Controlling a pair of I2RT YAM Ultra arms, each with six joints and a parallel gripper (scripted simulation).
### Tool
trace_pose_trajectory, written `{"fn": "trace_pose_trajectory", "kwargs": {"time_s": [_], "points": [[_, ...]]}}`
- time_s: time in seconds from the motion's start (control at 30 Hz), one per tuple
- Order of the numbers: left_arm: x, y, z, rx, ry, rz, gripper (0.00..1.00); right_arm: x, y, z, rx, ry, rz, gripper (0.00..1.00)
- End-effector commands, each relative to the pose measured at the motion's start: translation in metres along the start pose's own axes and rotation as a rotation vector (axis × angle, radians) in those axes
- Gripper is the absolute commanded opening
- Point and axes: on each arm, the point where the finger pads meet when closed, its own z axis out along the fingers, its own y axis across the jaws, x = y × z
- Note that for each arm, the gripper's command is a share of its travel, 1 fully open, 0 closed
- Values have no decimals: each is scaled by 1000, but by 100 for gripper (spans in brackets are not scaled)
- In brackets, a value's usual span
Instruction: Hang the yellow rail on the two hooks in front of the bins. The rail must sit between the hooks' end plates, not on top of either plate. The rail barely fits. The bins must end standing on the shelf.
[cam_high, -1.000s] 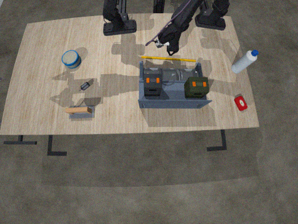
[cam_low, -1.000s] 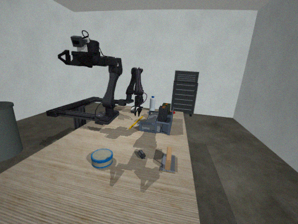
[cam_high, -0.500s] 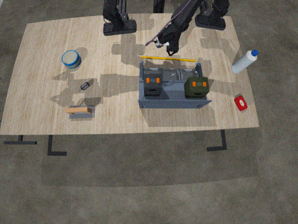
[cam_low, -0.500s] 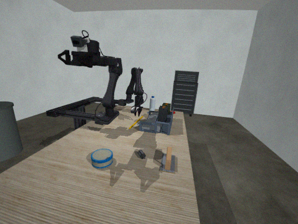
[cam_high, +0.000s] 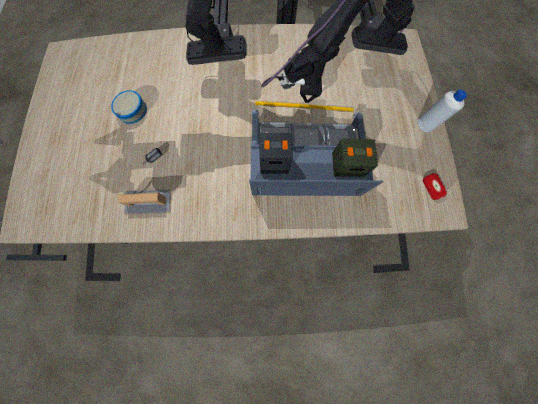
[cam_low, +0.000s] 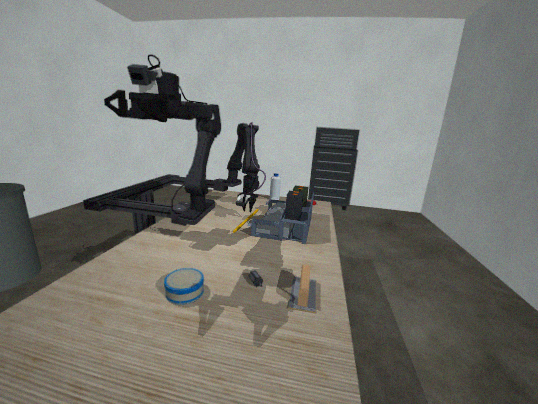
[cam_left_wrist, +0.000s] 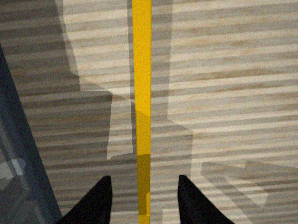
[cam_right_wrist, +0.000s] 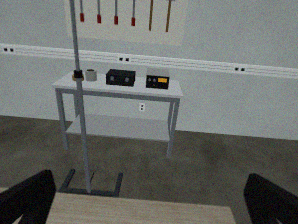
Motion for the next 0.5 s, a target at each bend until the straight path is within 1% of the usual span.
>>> {"fn": "trace_pose_trajectory", "kwargs": {"time_s": [0.0,0.17,0.27,0.3,0.33,0.37,0.47], "points": [[-5,7,3,-19,-19,1,36,-12,-7,-6,25,-14,6,100],[-1,3,11,-11,-8,6,36,-12,-7,-6,25,-14,6,100],[-1,3,12,-13,-10,6,36,-12,-7,-6,25,-14,6,100],[-17,18,-2,-51,-59,-3,36,-12,-7,-6,25,-14,6,100],[-14,15,7,-37,-41,-2,36,-12,-7,-6,25,-14,6,100],[-12,14,11,-32,-35,-3,36,-12,-7,-6,25,-14,6,100],[-11,13,16,-30,-32,-2,36,-12,-7,-6,25,-14,6,100]]}}
